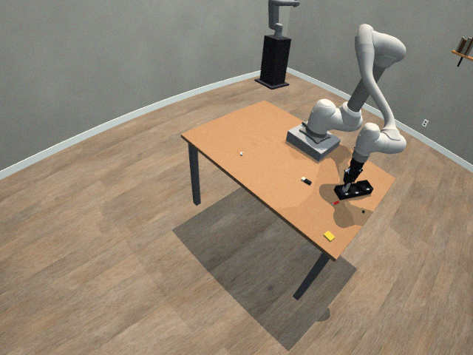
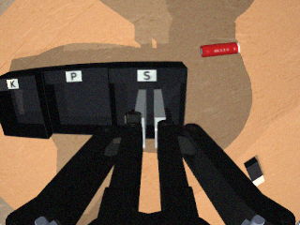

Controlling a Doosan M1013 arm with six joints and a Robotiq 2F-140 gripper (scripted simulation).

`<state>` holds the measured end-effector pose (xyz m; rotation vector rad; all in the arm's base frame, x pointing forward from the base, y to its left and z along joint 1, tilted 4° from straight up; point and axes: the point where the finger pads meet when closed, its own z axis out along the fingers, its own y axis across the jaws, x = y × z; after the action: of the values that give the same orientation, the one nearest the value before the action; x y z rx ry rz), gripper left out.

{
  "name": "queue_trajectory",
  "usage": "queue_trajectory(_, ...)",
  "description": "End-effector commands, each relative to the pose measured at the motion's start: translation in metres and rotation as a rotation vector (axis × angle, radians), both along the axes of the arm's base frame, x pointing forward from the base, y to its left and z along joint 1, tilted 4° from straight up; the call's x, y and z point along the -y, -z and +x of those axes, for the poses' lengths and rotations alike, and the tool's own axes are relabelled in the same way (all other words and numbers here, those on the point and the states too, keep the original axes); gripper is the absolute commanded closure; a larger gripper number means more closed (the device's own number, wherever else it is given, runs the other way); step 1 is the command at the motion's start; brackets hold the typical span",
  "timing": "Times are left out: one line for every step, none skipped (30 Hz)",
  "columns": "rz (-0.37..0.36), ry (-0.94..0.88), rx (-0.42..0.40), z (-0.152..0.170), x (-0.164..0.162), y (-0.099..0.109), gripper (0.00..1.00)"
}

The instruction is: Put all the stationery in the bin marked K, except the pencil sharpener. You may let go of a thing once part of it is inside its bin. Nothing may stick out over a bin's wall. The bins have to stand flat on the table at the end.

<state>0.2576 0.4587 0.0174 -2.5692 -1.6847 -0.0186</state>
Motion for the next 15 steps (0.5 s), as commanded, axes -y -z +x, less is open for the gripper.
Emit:
queue_trajectory(-0.004, -0.002, -0.006, -0.0049, 0.0025, 0.0161, 0.85)
queue_trajectory(-0.004, -0.002, -0.006, -0.0049, 0.0025, 0.0161, 0.85)
queue_trajectory(-0.004, -0.002, -0.006, -0.0049, 0.0025, 0.0161, 0.85)
queue_trajectory(-0.004, -0.002, -0.006, -0.0050, 0.0024, 0.0187, 0.85)
queue_trajectory(-0.004, -0.002, -0.006, -0.0051, 0.0022, 0.0214, 0.85)
queue_trajectory(-0.004, -0.002, -0.006, -0.0051, 0.0022, 0.0221, 0.85)
queue_trajectory(-0.004, -0.002, -0.006, -0.0051, 0.0022, 0.0221, 0.85)
queue_trajectory(-0.004, -0.002, -0.006, -0.0051, 0.0022, 0.0221, 0.85)
queue_trajectory(-0.004, -0.002, -0.006, -0.0051, 0.0022, 0.0221, 0.85)
queue_trajectory(-0.004, -0.002, -0.006, -0.0051, 0.0022, 0.0221, 0.85)
queue_trajectory(-0.004, -0.002, -0.006, -0.0051, 0.0022, 0.0221, 0.85)
queue_trajectory(-0.004, -0.002, -0.006, -0.0051, 0.0022, 0.0221, 0.85)
queue_trajectory(-0.004, -0.002, -0.006, -0.0051, 0.0022, 0.0221, 0.85)
queue_trajectory(-0.004, -0.002, -0.006, -0.0051, 0.0022, 0.0221, 0.85)
queue_trajectory(-0.004, -0.002, -0.006, -0.0051, 0.0022, 0.0221, 0.85)
